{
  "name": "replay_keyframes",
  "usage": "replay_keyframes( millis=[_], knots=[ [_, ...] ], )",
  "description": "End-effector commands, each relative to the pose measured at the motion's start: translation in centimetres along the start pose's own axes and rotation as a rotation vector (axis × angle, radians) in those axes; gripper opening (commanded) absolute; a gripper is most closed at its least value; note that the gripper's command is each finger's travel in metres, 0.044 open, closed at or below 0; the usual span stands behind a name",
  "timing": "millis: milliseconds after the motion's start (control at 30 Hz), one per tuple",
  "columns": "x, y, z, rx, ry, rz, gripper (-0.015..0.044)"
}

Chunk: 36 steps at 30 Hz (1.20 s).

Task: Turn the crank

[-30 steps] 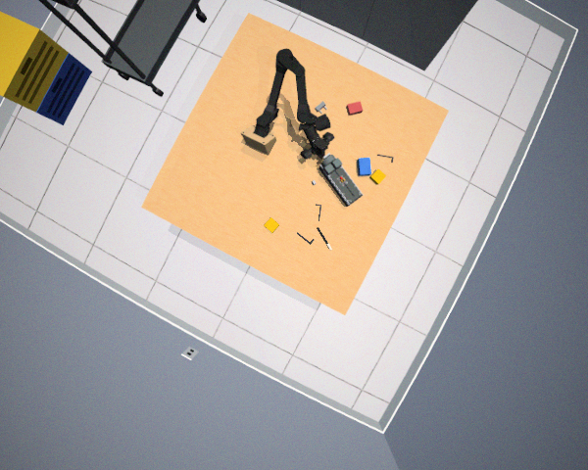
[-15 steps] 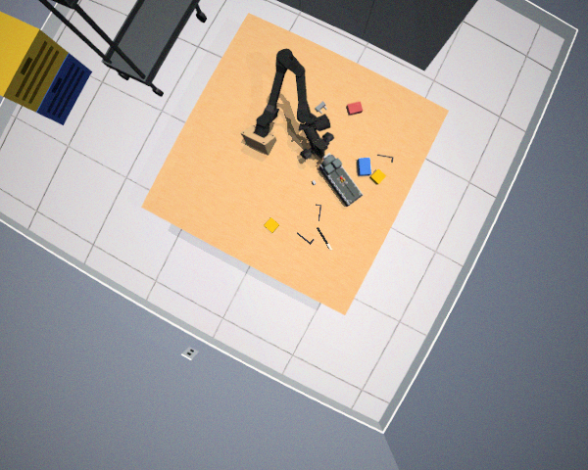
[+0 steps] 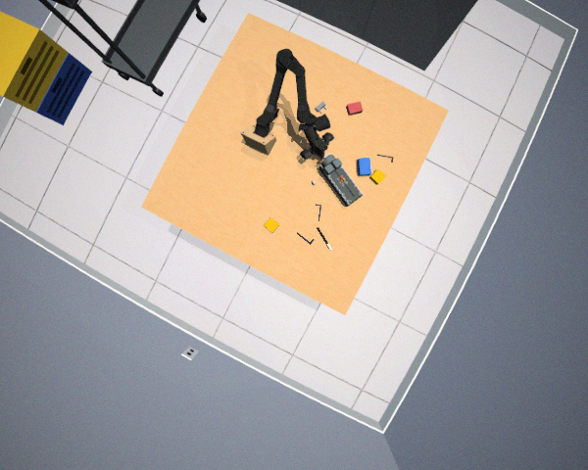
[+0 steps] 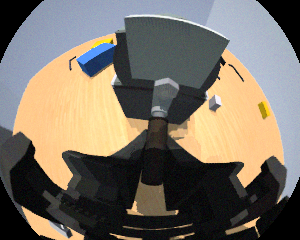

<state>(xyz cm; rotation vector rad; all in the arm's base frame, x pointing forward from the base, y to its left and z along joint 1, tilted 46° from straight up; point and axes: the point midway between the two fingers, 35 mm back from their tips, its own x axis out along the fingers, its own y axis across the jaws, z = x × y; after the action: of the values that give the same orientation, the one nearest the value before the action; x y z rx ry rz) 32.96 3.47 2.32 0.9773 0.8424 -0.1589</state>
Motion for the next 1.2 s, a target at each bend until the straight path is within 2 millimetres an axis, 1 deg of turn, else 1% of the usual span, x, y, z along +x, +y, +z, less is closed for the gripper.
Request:
replay_keyframes(
  millis=[0, 1167],
  knots=[
    [-0.03, -0.91, -0.01, 0.010, -0.004, -0.025, 0.0000],
    [-0.21, -1.34, 0.13, 0.010, -0.004, -0.026, 0.0000]
  ],
)
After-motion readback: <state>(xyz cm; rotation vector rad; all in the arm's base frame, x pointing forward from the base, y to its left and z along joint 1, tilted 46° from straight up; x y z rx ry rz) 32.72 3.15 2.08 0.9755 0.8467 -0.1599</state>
